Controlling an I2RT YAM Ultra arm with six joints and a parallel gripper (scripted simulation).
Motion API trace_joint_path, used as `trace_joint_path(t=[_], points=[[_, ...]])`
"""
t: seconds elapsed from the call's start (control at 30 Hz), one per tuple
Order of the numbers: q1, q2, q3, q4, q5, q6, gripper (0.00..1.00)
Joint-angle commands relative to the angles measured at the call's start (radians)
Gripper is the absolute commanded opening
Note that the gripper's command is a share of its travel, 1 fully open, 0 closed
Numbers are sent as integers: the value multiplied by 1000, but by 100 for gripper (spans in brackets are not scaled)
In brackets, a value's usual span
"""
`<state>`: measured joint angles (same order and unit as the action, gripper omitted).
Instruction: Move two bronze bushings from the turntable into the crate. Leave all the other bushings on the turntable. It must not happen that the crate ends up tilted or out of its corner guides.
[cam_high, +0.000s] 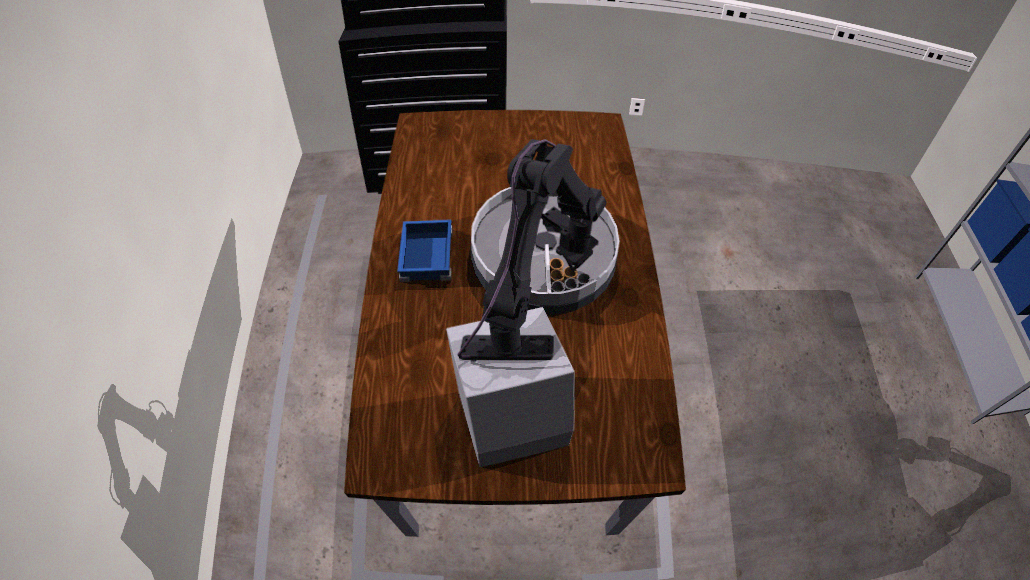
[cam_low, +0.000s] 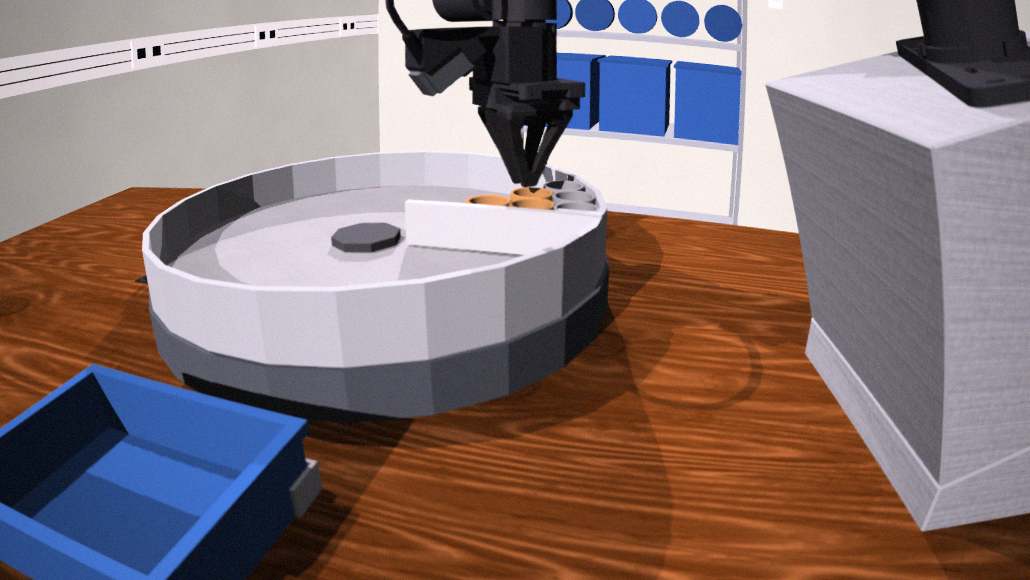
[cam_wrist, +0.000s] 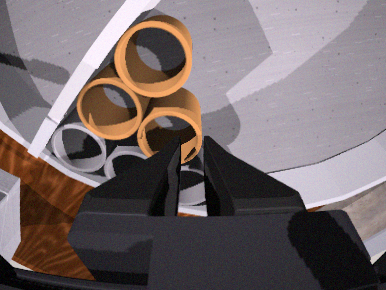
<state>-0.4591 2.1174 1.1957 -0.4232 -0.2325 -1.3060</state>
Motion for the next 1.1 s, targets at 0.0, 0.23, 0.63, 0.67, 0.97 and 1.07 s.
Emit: trace_joint_path(t=[0.0,0.23,0.63,0.67,0.97,1.07], points=[[-13,-18,30,-13,-5,2,15],[-13,-18,30,-13,-5,2,15],[-7,14,31,17,-3,7,15],[-3,18,31,21,-3,10,15],[7,53,37,53,2,17,15],[9,63,40,54,3,19,15]])
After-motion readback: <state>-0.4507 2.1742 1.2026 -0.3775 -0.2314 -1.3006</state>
